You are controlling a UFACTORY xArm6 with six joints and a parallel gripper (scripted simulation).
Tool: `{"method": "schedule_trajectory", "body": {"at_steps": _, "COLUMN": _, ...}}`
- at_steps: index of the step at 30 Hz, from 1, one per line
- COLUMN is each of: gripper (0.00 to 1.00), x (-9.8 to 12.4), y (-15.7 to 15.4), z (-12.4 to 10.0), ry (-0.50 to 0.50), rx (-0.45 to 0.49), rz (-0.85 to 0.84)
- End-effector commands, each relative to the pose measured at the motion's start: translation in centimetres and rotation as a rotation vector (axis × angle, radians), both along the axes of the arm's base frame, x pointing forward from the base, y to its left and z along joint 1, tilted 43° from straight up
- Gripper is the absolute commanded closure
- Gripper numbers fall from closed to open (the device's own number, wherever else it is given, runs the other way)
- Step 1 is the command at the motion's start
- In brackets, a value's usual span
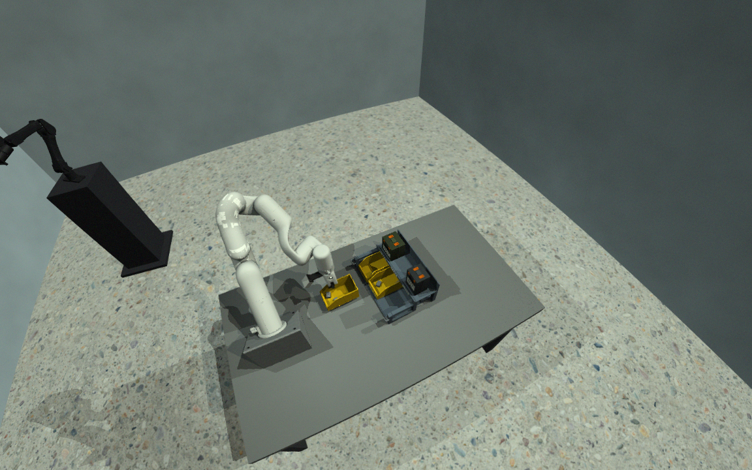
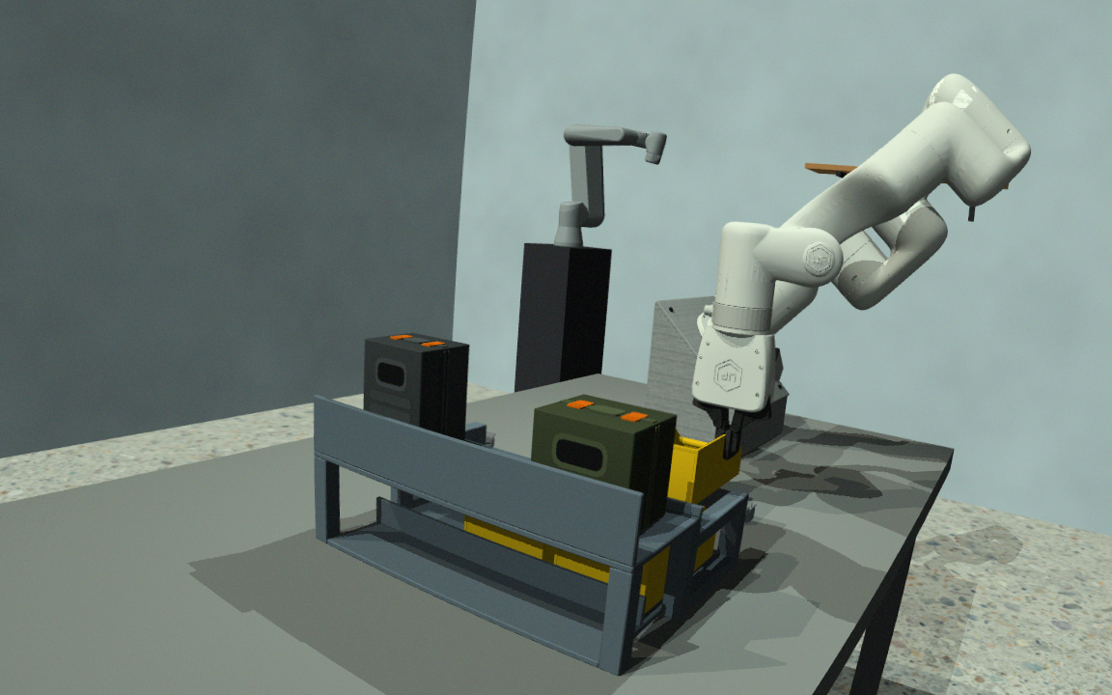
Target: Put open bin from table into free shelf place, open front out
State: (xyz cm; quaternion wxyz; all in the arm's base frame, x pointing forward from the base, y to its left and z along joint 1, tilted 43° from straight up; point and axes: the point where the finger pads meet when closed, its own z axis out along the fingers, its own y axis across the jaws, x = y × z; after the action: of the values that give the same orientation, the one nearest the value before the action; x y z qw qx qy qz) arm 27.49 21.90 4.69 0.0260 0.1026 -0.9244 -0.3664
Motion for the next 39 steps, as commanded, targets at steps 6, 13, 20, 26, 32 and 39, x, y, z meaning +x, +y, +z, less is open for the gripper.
{"method": "schedule_trajectory", "body": {"at_steps": 6, "gripper": 1.00, "x": 0.3, "y": -0.9, "z": -0.8, "ry": -0.002, "rx": 0.000, "rz": -0.001}}
{"method": "schedule_trajectory", "body": {"at_steps": 13, "gripper": 1.00, "x": 0.3, "y": -1.1, "z": -1.0, "ry": -0.002, "rx": 0.000, "rz": -0.001}}
{"method": "schedule_trajectory", "body": {"at_steps": 20, "gripper": 1.00, "x": 0.4, "y": -1.3, "z": -1.2, "ry": -0.002, "rx": 0.000, "rz": -0.001}}
{"method": "schedule_trajectory", "body": {"at_steps": 26, "gripper": 1.00, "x": 0.6, "y": -2.1, "z": -2.0, "ry": -0.002, "rx": 0.000, "rz": -0.001}}
{"method": "schedule_trajectory", "body": {"at_steps": 32, "gripper": 1.00, "x": 0.6, "y": -2.1, "z": -2.0, "ry": -0.002, "rx": 0.000, "rz": -0.001}}
{"method": "schedule_trajectory", "body": {"at_steps": 39, "gripper": 1.00, "x": 0.7, "y": -2.7, "z": -2.6, "ry": -0.002, "rx": 0.000, "rz": -0.001}}
